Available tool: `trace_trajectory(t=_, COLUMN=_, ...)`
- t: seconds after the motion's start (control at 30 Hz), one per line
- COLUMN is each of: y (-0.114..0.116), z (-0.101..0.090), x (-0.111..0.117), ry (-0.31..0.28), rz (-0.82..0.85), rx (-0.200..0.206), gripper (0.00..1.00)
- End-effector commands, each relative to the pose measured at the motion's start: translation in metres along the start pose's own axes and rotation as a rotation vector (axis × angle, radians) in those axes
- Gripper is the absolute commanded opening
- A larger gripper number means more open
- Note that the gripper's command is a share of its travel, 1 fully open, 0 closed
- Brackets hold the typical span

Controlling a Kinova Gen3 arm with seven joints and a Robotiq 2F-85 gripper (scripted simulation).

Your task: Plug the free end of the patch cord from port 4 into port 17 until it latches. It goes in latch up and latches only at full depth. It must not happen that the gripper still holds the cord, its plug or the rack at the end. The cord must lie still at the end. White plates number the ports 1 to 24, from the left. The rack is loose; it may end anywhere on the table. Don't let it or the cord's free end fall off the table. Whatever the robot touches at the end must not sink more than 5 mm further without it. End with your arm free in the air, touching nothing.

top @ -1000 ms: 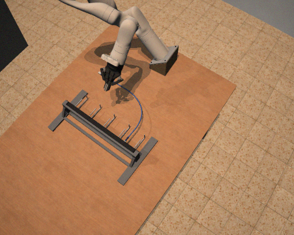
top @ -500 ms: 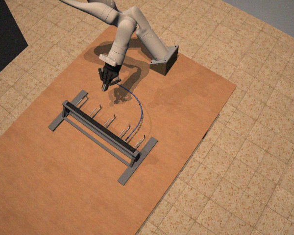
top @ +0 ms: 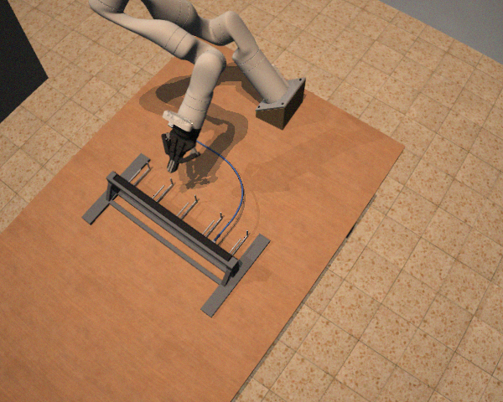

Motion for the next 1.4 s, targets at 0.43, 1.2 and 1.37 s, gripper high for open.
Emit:
trace_trajectory(t=0.43, y=0.003, z=0.074, x=-0.008, ry=-0.022, rz=0.000, rx=-0.011, gripper=0.00)
trace_trajectory(t=1.2, y=0.003, z=0.082, x=-0.008, ry=-0.022, rz=0.000, rx=-0.011, gripper=0.00)
trace_trajectory(t=1.37, y=0.003, z=0.082, x=-0.008, ry=-0.022, rz=0.000, rx=-0.011, gripper=0.00)
Point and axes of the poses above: the point where the finger pads meet when closed, its own z axis out along the fingers, its own y axis across the jaws, x = y × z, the point moved 5 cm from there along -z, back along the fingers, and after that the axes turned 5 degrees about z, right-handed, at the moved point
